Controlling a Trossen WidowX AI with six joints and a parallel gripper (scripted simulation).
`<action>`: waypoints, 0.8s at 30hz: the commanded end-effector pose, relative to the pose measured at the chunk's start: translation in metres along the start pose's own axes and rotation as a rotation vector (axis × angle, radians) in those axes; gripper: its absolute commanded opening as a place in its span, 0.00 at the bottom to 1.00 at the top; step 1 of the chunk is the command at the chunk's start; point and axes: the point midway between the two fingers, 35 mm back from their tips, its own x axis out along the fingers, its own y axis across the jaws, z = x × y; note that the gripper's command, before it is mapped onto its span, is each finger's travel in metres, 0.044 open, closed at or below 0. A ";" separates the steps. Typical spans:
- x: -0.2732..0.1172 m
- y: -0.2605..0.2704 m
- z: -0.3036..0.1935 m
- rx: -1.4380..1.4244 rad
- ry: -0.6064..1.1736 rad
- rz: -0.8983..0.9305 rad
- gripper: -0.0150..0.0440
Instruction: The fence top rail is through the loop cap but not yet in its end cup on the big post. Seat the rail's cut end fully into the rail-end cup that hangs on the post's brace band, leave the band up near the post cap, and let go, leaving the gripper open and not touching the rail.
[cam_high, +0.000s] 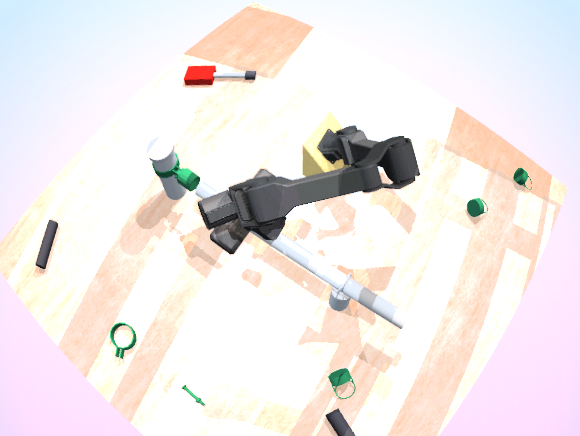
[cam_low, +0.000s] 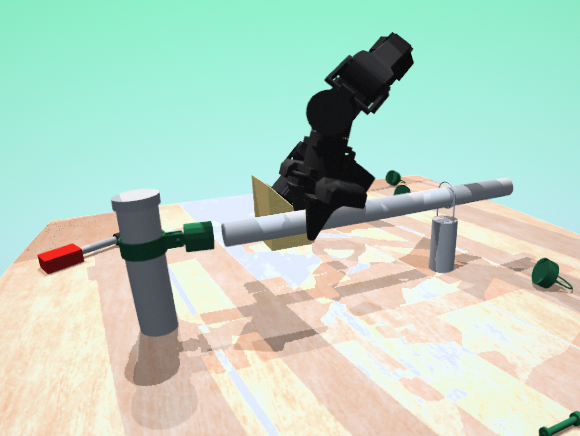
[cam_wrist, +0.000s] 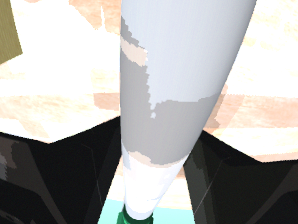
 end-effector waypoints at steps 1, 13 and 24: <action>-0.005 -0.001 -0.007 0.010 0.011 -0.014 0.25; -0.003 0.000 -0.013 0.006 0.008 -0.009 0.25; 0.004 0.002 -0.022 0.000 0.002 -0.001 0.25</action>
